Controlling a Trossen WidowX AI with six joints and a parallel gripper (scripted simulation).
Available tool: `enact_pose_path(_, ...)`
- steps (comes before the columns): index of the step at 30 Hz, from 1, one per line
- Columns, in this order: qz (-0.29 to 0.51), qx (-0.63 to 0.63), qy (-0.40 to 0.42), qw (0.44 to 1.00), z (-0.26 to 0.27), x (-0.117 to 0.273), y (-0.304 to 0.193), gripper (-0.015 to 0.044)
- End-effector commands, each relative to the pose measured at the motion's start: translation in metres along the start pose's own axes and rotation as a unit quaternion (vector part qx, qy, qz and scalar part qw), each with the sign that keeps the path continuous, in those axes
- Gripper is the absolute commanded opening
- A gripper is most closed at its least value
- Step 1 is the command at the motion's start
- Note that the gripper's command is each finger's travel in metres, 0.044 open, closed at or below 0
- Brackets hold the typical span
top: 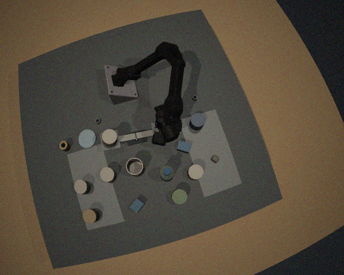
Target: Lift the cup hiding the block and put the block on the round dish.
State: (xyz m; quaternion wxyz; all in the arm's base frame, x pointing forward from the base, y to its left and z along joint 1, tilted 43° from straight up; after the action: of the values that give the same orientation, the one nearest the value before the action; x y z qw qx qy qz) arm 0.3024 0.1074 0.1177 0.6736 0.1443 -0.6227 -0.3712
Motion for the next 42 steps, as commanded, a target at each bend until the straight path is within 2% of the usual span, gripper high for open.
enact_pose_path(1, 0.002, -0.002, 0.002, 1.000, 0.001, -0.004, -0.001, 0.0234)
enact_pose_path(3, 0.002, -0.002, 0.002, 1.000, 0.001, -0.004, -0.001, 0.0181)
enact_pose_path(13, 0.002, -0.002, 0.002, 1.000, 0.001, -0.004, -0.001, 0.0115)
enact_pose_path(17, 0.003, -0.002, 0.002, 1.000, 0.000, 0.004, -0.001, 0.0010)
enact_pose_path(18, 0.004, -0.002, 0.002, 1.000, -0.001, 0.010, -0.001, 0.0000)
enact_pose_path(31, 0.004, -0.002, 0.002, 1.000, 0.000, 0.087, -0.001, 0.0000)
enact_pose_path(36, 0.005, -0.004, -0.001, 1.000, -0.003, 0.091, -0.005, 0.0000)
enact_pose_path(42, 0.018, -0.021, -0.032, 0.999, -0.033, 0.098, -0.041, 0.0000)
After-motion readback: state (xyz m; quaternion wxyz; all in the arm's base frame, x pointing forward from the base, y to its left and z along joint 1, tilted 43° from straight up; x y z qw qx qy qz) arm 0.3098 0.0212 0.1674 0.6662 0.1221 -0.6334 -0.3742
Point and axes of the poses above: the point midway between the two fingers, 35 mm back from their tips, its own x axis back along the fingers, its own z axis across the jaws, y = z × x, the point moved 2 cm from there along x, back along the fingers, and after that the axes turned 9 degrees about x, right-handed, at the moved point
